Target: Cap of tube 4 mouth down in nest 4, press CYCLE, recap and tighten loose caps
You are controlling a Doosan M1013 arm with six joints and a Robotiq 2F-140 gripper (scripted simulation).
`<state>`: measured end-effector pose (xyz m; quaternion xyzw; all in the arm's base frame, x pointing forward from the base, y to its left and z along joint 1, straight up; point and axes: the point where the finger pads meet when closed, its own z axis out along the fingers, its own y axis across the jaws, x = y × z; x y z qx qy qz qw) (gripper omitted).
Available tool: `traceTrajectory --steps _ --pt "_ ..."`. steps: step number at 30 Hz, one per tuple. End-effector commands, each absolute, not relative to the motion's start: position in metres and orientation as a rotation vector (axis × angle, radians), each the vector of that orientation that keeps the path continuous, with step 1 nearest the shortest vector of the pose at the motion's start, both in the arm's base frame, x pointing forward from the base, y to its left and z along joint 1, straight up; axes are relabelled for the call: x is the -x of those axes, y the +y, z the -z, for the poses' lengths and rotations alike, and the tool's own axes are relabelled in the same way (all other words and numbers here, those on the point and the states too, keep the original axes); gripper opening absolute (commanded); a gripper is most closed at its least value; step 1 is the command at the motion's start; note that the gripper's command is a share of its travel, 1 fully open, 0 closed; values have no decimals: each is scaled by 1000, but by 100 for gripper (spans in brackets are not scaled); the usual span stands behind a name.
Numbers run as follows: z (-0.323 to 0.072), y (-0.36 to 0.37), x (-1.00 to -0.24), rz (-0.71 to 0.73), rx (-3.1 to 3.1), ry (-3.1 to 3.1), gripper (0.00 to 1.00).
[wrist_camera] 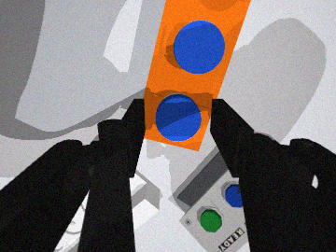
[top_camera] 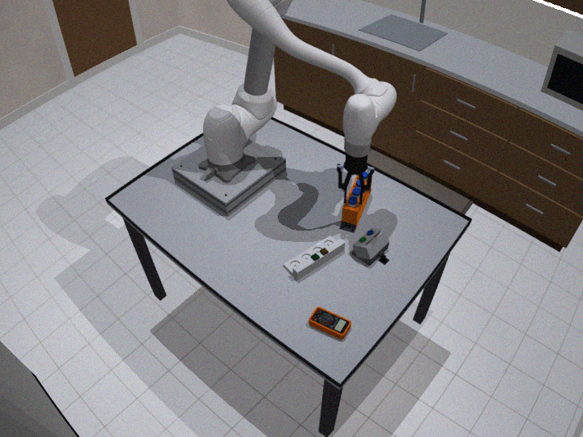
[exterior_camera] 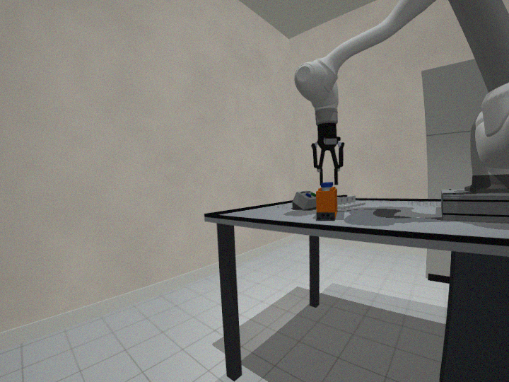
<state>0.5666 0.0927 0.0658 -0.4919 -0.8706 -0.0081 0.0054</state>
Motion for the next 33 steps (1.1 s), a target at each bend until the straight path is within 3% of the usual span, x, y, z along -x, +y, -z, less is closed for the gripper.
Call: traceTrajectory --steps 1,11,19,20,33 --pt "-66 93 -567 2 1754 -2607 41" --pt "-66 93 -567 2 2475 -1936 41" --pt "-66 93 -567 2 2475 -1936 41" --pt "-66 93 -567 2 2475 -1936 30" --pt "-66 93 -567 2 2426 -1997 30"
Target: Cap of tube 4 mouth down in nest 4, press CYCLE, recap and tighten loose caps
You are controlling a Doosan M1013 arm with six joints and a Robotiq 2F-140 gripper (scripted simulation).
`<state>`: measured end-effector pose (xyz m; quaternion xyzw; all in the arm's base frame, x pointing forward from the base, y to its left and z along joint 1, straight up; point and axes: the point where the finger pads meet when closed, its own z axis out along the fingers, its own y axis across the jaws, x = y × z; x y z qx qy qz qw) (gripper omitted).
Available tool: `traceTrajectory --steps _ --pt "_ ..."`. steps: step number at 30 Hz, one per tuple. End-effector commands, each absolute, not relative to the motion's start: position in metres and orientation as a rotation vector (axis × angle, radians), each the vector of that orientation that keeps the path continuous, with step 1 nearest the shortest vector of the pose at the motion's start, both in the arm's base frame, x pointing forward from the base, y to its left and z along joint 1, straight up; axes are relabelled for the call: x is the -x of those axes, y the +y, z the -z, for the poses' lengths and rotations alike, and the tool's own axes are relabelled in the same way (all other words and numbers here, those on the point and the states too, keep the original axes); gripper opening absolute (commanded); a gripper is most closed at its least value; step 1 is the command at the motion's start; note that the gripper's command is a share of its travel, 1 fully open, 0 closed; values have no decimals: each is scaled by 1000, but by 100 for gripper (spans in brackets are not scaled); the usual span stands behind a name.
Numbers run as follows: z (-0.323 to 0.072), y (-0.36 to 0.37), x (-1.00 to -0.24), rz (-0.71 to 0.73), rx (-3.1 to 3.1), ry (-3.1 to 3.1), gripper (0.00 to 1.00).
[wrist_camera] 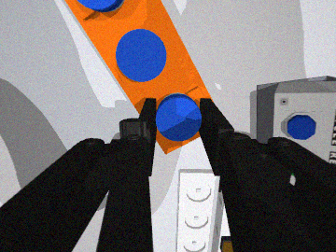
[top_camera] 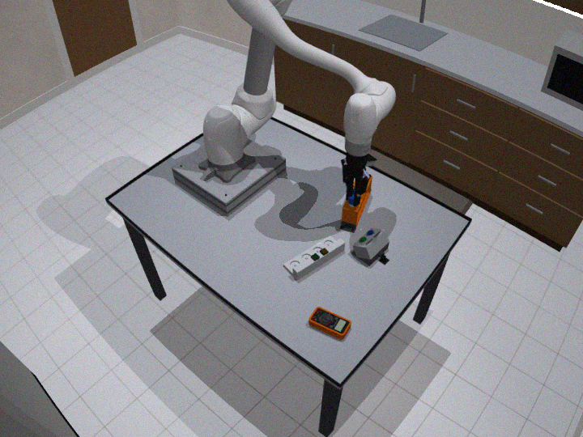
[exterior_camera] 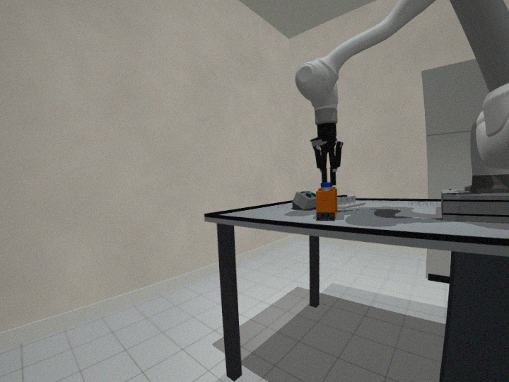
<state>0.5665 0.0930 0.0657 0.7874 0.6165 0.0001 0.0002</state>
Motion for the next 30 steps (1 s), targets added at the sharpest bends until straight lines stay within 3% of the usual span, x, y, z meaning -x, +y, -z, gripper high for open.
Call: traceTrajectory --steps 1,17,29,30 --pt "-66 93 -567 -2 -2425 1996 30" --pt "-66 93 -567 -1 -1525 2745 30" --pt "-66 93 -567 -1 -1175 2912 30" --pt "-67 93 -567 -1 -1175 2912 41"
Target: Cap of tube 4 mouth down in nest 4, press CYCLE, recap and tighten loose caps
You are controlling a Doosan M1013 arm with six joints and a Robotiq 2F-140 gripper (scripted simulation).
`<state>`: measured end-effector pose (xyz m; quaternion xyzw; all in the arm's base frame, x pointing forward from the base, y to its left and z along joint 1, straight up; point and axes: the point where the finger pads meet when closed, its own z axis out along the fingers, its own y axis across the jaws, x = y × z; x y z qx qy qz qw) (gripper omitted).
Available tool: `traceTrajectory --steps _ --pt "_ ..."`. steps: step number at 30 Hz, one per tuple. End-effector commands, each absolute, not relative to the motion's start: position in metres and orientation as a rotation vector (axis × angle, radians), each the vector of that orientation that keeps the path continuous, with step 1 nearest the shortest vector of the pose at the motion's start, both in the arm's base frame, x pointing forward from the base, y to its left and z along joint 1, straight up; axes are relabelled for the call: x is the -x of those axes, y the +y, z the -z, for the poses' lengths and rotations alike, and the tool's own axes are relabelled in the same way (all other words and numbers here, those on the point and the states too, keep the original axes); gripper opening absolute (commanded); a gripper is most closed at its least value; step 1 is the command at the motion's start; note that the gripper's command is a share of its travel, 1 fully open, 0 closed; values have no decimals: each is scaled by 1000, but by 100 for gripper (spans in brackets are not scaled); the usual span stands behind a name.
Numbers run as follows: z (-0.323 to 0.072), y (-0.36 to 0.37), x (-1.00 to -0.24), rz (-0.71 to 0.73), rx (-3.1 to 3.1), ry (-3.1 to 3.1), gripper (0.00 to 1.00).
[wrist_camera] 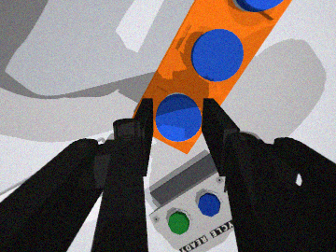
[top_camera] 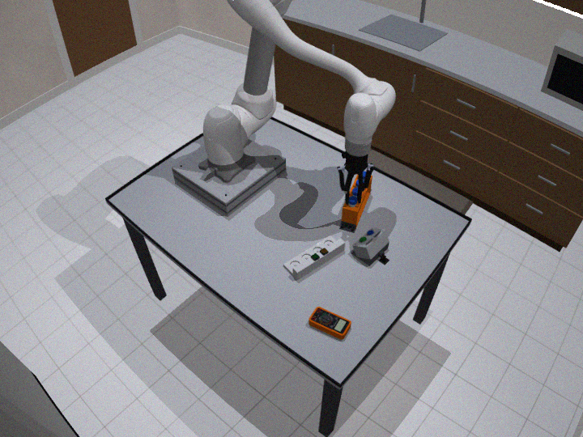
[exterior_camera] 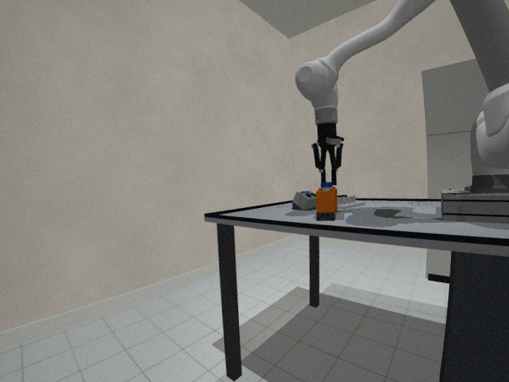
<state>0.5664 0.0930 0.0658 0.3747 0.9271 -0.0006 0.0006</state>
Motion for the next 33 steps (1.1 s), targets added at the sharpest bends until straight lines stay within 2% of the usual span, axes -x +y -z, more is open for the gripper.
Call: traceTrajectory --steps 1,12,21,29,33 --pt "-67 93 -567 -1 -1175 2912 41" --pt "-67 93 -567 -1 -1175 2913 41" --pt "-67 93 -567 -4 -1984 2436 41" --pt "-67 93 -567 -4 -2447 1971 41" --pt "-67 93 -567 -2 -2474 1935 41"
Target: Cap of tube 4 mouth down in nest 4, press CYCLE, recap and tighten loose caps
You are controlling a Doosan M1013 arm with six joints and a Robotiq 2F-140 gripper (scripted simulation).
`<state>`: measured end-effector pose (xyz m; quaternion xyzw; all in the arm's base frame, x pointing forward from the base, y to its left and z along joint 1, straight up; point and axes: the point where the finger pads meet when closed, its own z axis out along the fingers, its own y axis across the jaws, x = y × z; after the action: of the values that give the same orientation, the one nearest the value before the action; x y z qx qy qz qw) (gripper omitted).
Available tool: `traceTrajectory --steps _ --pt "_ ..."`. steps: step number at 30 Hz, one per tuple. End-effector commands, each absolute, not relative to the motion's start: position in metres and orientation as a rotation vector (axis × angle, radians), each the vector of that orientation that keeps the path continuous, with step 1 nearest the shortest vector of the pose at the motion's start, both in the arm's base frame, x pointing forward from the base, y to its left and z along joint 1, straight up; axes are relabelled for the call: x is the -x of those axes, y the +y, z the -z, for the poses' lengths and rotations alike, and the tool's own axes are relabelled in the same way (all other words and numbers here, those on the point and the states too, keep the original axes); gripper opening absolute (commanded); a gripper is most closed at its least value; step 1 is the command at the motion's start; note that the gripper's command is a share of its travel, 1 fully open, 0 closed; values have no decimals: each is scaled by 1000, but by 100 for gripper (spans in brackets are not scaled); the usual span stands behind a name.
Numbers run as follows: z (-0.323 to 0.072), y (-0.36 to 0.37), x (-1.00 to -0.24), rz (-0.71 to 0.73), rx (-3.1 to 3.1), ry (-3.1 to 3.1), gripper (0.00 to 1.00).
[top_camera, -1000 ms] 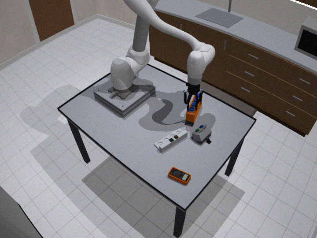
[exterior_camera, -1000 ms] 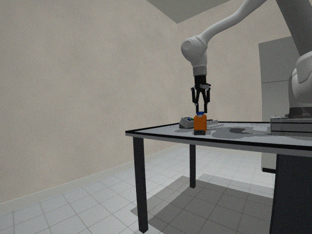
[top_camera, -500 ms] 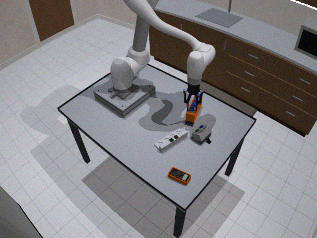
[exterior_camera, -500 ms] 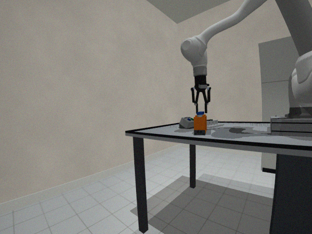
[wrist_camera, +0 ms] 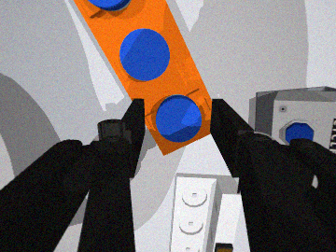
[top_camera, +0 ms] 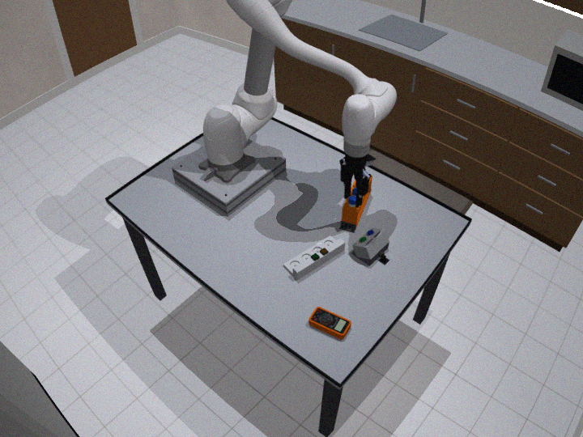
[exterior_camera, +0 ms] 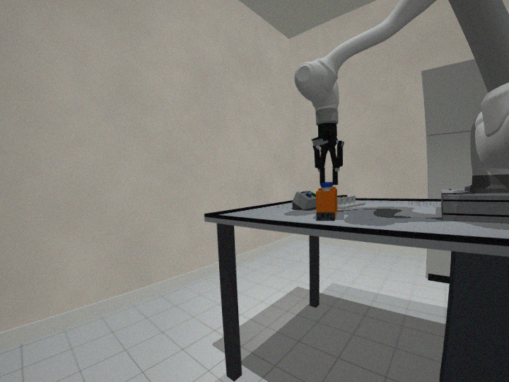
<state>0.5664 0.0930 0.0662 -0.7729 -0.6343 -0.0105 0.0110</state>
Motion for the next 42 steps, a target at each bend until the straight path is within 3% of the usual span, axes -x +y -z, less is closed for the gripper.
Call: traceTrajectory --steps 1,3,4,18,42 --pt "-67 93 -567 2 2475 -1936 41" --pt "-67 93 -567 2 2475 -1936 41" --pt "-67 93 -567 2 2475 -1936 30" --pt "-67 93 -567 2 2475 -1936 30" --pt "-67 93 -567 1 1244 -2886 30"
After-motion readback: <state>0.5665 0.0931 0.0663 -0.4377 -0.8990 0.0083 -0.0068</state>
